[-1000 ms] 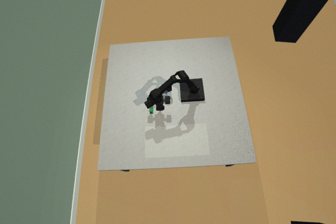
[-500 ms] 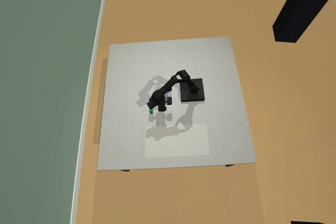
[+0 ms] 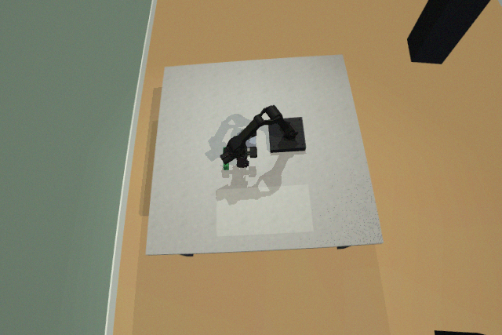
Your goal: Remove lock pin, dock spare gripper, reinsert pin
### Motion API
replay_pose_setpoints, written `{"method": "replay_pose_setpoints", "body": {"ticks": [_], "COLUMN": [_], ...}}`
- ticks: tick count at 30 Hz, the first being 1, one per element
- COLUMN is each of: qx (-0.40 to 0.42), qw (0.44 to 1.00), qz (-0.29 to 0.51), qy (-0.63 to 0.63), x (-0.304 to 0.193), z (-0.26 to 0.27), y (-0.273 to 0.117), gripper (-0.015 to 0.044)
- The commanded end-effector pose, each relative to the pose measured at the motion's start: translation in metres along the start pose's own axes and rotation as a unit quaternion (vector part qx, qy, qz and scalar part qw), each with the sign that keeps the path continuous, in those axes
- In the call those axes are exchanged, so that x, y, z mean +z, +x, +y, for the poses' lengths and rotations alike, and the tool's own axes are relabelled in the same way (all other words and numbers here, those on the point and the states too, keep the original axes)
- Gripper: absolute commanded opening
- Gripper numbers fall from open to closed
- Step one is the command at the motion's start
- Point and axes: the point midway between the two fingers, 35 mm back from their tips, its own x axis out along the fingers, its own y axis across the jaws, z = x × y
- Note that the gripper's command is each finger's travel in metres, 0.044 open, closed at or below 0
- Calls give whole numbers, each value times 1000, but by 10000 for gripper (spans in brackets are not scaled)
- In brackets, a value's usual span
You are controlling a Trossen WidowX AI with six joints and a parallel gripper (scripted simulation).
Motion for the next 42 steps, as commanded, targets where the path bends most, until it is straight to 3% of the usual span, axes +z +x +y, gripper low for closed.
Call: {"method": "replay_pose_setpoints", "body": {"ticks": [1,42], "qx": [-1,7], "qw": [1000,1000], "qz": [-2,-2], "qy": [-1,-3], "x": [-3,-33], "z": [1,-1], "y": [-1,8], "gripper": [0,0]}}
